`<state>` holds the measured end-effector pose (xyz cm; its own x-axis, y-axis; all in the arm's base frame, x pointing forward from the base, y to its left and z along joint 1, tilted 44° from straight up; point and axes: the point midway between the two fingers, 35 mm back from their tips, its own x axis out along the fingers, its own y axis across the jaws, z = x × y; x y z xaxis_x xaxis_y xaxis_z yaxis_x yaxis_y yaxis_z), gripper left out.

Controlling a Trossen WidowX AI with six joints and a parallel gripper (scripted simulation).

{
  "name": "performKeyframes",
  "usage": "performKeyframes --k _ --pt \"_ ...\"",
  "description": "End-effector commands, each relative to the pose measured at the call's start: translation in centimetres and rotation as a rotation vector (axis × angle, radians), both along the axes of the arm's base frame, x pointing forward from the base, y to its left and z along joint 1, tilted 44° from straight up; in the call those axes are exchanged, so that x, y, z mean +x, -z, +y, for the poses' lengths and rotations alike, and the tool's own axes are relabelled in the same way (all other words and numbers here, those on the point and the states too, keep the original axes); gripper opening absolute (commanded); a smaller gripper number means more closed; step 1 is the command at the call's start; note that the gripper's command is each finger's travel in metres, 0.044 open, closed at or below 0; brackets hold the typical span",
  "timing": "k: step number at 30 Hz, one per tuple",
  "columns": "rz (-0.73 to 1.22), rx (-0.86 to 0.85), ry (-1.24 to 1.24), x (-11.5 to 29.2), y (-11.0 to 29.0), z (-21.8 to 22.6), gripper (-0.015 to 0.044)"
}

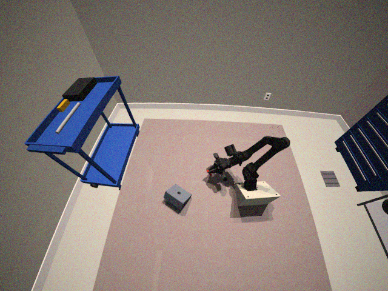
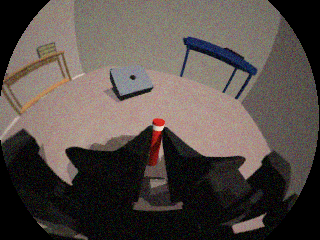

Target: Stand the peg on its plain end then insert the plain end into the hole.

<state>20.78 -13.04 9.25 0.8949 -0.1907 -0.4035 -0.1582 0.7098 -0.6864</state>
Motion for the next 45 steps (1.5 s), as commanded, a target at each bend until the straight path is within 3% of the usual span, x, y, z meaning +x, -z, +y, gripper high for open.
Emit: performKeyframes --k 1,23,45 --pt "-0.023 0.002 -0.028 -0.3 0.1 0.0 0.0051" --pt "-0.156 0.033 -0.160 -1.8 0.2 -0.3 0.0051" --pt "-0.139 0.048 -0.137 -2.0 0.5 -0.5 0.0051"
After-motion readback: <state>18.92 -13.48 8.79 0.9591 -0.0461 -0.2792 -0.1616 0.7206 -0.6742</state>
